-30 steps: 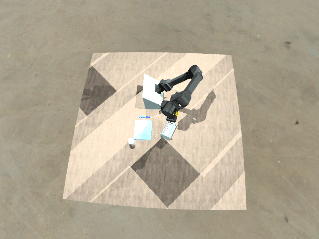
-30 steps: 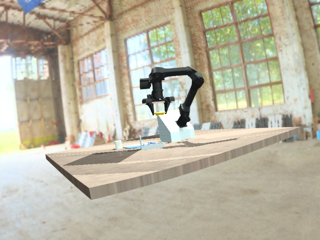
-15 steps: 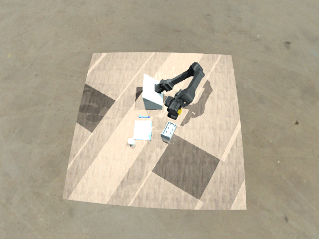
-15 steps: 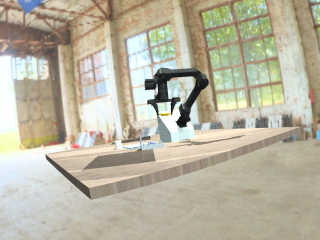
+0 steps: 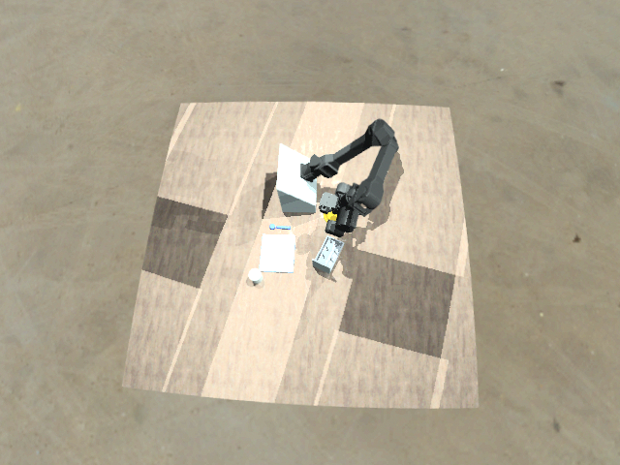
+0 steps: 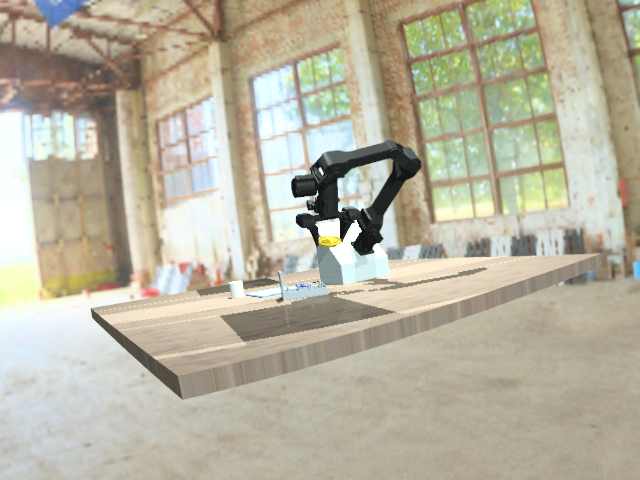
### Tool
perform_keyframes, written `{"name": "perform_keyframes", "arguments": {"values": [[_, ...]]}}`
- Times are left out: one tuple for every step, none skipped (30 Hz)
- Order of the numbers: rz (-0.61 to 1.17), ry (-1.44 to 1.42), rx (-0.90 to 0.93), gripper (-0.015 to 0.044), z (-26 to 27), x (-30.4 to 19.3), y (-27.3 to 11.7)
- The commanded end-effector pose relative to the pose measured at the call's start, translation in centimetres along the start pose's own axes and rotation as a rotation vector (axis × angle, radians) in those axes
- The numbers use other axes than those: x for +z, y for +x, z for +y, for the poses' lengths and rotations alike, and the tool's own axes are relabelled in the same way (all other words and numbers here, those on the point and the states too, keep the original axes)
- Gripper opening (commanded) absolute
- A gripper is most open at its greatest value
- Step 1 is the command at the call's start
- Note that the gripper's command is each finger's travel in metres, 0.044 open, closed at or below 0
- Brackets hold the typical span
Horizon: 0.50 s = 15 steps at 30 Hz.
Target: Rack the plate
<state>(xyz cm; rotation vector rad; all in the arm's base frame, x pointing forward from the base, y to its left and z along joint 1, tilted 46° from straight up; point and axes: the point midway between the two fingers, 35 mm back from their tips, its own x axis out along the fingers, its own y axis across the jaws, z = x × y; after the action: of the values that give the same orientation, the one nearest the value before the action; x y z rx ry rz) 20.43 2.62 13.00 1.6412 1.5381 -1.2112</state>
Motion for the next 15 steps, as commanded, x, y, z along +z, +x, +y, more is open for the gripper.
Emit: {"name": "perform_keyframes", "arguments": {"values": [[-0.089, -0.047, 0.003, 0.0, -0.1, 0.5, 1.2], [-0.111, -0.061, 0.006, 0.0, -0.1, 0.7, 1.4], [-0.132, -0.075, 0.009, 0.0, -0.1, 0.8, 1.7], [-0.154, -0.089, 0.012, 0.0, 0.0, 0.9, 1.9], [-0.175, -0.103, 0.016, 0.0, 0.0, 1.0, 2.2], [-0.197, -0.116, 0.02, 0.0, 0.0, 1.1, 2.4], [-0.218, -0.13, 0.024, 0.0, 0.1, 1.2, 2.6], [-0.239, -0.144, 0.029, 0.0, 0.1, 1.2, 2.9], [-0.259, -0.158, 0.034, 0.0, 0.2, 1.3, 3.1], [-0.28, -0.171, 0.04, 0.0, 0.2, 1.4, 3.3], [-0.3, -0.185, 0.046, 0.0, 0.3, 1.5, 3.5], [-0.32, -0.199, 0.052, 0.0, 0.4, 1.6, 3.7], [-0.34, -0.212, 0.059, 0.0, 0.4, 1.6, 3.8], [-0.36, -0.226, 0.066, 0.0, 0.5, 1.7, 4.0], [-0.38, -0.239, 0.073, 0.0, 0.6, 1.8, 4.2]]}}
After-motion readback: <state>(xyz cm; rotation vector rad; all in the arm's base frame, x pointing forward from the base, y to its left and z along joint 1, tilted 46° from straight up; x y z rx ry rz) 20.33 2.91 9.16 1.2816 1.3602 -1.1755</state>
